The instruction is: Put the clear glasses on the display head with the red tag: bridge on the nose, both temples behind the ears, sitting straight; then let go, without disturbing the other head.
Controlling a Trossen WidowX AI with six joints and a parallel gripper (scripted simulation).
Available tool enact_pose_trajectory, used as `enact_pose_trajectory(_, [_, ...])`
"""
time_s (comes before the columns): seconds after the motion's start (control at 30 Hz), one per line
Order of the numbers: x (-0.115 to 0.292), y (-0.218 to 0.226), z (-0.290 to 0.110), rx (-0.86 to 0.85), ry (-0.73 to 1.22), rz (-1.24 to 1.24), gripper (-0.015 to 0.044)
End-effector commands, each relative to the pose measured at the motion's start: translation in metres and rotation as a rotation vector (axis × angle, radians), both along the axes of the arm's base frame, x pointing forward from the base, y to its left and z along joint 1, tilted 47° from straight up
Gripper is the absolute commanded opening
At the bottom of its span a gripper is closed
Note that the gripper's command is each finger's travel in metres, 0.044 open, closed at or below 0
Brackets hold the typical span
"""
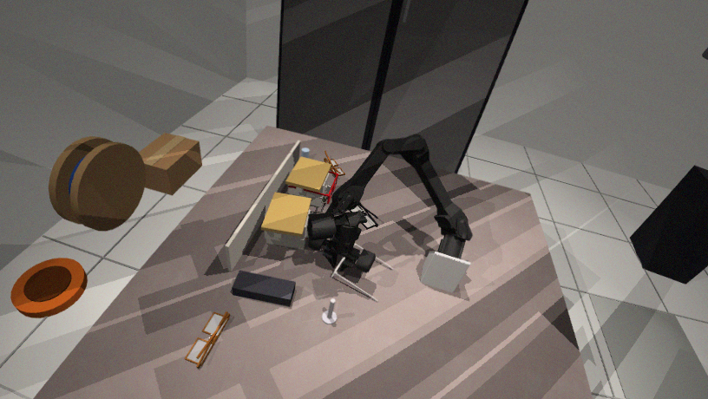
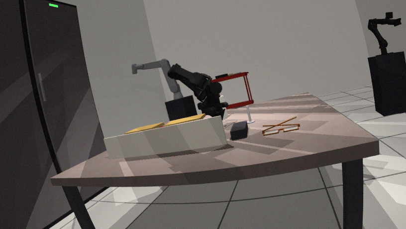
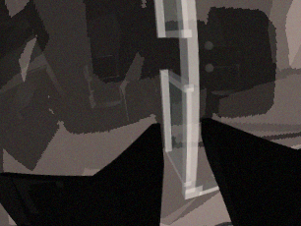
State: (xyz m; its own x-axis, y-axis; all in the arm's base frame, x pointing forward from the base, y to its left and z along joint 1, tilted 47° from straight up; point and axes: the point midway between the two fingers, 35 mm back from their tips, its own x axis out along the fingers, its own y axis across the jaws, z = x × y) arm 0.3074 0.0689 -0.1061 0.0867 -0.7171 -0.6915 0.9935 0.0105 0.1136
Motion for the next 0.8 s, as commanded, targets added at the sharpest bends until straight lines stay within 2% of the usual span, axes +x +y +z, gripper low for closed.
enact_pose_trajectory(0.0, [-0.001,0.000,0.000,0.000,0.001,-0.001,0.0107])
enact_pose_trajectory(0.53, [-0.014,0.005,0.005,-0.004,-0.005,-0.007,0.0107])
enact_pose_trajectory(0.77, [-0.006,0.039,0.038,-0.003,-0.005,-0.007,0.0107])
